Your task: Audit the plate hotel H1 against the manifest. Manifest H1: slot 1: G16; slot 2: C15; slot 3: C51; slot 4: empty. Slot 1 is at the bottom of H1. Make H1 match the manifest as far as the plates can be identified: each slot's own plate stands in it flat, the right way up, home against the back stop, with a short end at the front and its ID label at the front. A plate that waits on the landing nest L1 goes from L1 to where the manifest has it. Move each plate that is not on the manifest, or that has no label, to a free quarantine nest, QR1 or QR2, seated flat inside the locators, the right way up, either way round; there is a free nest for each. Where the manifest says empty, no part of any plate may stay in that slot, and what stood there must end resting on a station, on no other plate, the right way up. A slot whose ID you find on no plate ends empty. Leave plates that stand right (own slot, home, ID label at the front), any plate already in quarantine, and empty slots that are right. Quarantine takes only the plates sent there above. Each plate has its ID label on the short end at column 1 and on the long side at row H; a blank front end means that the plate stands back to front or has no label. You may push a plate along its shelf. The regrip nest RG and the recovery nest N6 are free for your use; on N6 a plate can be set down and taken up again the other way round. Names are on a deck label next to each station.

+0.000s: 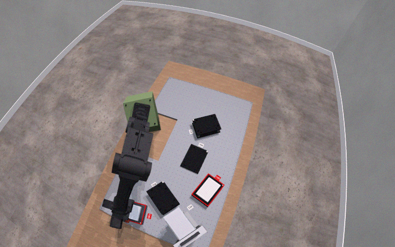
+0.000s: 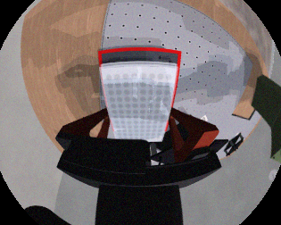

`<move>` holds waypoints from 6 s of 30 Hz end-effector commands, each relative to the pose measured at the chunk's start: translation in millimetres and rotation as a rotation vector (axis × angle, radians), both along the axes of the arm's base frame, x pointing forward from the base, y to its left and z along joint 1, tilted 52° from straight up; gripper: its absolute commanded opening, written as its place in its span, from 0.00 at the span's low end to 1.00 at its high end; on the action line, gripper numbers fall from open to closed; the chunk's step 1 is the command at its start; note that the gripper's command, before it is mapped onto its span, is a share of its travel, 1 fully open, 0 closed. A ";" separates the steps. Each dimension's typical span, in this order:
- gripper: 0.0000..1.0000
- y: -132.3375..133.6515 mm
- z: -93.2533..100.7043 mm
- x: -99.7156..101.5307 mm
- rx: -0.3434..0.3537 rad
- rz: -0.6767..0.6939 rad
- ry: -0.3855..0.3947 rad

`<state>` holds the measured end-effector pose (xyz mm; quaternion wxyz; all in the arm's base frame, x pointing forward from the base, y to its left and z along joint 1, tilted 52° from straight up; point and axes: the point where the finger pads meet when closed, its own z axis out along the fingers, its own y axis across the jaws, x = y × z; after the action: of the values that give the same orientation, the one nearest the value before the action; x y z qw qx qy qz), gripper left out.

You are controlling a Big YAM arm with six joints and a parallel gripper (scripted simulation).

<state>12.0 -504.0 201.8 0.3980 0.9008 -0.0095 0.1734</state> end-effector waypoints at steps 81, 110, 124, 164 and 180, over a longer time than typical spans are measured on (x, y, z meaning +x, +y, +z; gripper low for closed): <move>1.00 20.6 25.7 -12.4 -0.019 -0.009 0.005; 1.00 26.5 39.4 -13.0 -0.025 -0.004 0.001; 1.00 53.8 65.2 -32.3 -0.041 -0.009 0.011; 1.00 119.3 131.1 -58.9 -0.058 -0.008 0.024; 1.00 143.9 106.4 -21.5 -0.199 0.098 0.203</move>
<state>-13.8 -361.1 296.2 0.4533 0.8813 0.0645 0.1171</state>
